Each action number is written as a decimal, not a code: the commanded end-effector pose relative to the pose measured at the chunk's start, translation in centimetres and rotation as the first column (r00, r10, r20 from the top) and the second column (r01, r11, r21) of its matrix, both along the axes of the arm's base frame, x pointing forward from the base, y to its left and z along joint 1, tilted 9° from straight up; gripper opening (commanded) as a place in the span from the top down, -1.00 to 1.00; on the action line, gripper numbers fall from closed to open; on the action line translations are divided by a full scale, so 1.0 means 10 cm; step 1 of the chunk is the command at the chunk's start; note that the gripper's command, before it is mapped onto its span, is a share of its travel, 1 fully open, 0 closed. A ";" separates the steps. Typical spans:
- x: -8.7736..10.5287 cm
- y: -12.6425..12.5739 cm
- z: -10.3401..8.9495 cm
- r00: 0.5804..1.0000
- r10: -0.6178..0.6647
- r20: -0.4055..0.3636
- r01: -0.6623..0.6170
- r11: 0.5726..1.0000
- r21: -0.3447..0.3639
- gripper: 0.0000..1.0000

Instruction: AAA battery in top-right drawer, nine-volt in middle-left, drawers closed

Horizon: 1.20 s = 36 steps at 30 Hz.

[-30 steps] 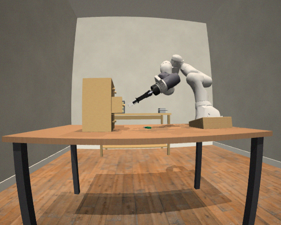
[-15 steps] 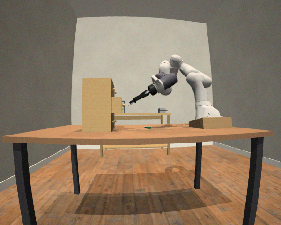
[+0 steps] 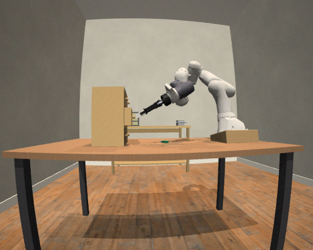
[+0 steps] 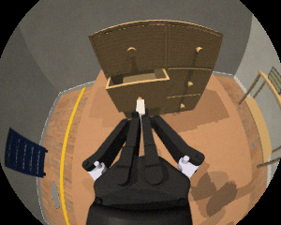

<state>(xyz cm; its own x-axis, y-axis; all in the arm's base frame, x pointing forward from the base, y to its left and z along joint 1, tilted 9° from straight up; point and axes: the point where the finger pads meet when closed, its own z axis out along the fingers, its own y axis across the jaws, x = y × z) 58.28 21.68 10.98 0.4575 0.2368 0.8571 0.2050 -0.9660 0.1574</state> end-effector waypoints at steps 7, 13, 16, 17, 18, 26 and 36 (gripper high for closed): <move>0.15 0.05 -0.01 1.000 0.006 -0.005 -0.006 1.000 -0.005 1.00; 0.20 0.06 -0.01 1.000 0.006 -0.005 -0.006 1.000 -0.005 1.00; 0.24 0.07 -0.01 1.000 0.006 -0.005 -0.006 1.000 -0.005 1.00; 0.25 0.07 -0.01 1.000 0.006 -0.005 -0.006 1.000 -0.005 1.00; 0.27 0.07 -0.01 1.000 0.006 -0.005 -0.006 1.000 -0.005 1.00; 0.34 0.09 -0.01 1.000 0.006 -0.005 -0.006 1.000 -0.005 1.00; 0.38 0.10 -0.01 1.000 0.006 -0.005 -0.006 1.000 -0.005 1.00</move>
